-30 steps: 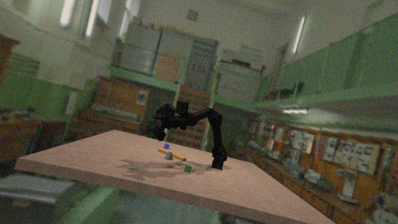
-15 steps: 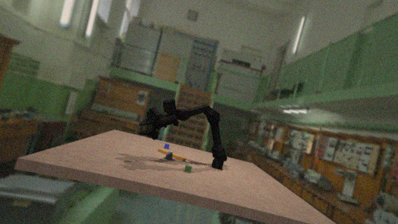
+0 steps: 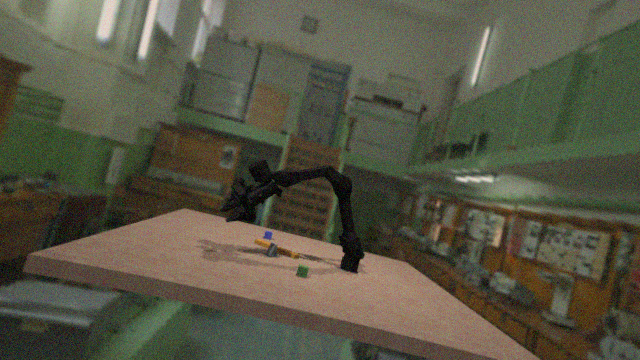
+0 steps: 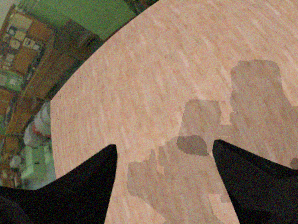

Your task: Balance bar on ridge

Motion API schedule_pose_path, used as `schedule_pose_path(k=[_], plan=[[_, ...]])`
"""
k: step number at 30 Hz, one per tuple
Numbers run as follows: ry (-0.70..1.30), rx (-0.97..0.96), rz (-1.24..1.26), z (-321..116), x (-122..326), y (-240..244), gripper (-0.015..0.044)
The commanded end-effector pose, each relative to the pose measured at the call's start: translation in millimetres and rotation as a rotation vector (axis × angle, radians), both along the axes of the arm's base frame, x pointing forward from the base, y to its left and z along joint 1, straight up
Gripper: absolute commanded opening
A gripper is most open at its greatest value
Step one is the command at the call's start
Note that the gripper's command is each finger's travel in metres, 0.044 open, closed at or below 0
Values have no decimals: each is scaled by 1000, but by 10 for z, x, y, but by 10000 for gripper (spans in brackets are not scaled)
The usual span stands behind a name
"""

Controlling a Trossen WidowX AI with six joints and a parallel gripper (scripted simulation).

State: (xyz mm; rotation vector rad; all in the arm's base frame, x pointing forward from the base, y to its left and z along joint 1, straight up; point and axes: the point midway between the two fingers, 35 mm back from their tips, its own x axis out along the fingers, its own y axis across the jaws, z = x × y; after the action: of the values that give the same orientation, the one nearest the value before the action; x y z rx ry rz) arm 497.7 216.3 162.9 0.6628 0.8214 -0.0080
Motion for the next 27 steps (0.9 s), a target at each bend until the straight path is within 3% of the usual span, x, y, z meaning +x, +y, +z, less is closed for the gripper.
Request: schedule_pose_path(k=[1,13,27], plan=[[70,-53,-19,-114,-58,-325,315],[286,-171,-87,-321,-359,-1306,315],[562,-227,-140,-442,-1003,-2236,315]])
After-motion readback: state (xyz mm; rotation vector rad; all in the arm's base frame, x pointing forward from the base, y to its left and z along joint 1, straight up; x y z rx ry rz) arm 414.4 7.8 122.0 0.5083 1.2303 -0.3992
